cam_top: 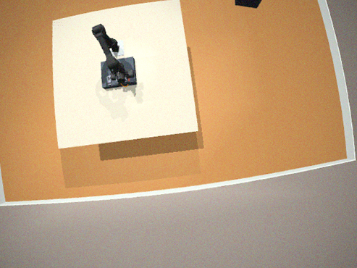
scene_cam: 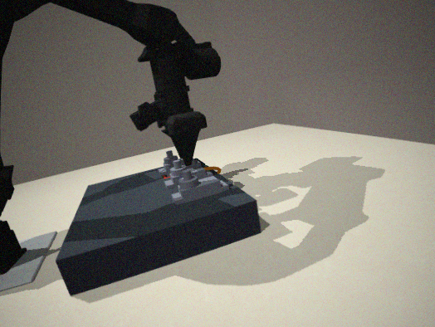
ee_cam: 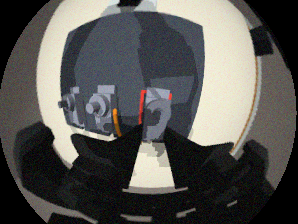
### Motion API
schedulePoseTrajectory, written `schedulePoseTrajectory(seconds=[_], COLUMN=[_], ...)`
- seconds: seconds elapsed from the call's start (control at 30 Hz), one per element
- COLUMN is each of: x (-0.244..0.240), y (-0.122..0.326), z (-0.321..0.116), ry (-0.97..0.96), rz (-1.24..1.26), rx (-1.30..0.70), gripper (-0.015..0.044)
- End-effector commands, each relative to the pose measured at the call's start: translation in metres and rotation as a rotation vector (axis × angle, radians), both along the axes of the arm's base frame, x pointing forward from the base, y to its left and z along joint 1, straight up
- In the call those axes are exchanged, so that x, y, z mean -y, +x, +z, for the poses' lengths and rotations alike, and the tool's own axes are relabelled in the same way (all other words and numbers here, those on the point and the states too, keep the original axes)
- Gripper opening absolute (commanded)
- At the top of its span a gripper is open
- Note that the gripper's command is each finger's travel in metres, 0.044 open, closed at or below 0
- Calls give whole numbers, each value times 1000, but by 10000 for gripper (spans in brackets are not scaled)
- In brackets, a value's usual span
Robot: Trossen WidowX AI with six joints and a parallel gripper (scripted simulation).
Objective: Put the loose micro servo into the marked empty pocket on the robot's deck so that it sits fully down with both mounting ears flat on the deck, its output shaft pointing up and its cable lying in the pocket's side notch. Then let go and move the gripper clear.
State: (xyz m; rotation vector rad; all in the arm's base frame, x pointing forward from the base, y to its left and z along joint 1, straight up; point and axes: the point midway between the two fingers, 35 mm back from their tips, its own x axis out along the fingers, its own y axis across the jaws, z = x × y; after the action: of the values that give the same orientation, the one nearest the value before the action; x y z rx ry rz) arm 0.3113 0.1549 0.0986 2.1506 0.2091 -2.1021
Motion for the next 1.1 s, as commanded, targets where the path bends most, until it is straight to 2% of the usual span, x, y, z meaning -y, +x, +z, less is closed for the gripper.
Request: schedulePoseTrajectory(seconds=[0.0, 0.13, 0.37, 0.6, 0.73, 0.87, 1.07], x=[0, 0, 0, 2, 3, 4, 17], y=[0, 0, 0, -4, -5, -24, -92], z=[-3, -7, -5, 27, 29, 41, 83], ry=[1, 1, 1, 1, 1, 0, 0], rz=[2, 2, 2, 2, 2, -5, -2], rx=[2, 2, 2, 2, 2, 0, -4], gripper=[0, 0, 184, 187, 187, 292, 440])
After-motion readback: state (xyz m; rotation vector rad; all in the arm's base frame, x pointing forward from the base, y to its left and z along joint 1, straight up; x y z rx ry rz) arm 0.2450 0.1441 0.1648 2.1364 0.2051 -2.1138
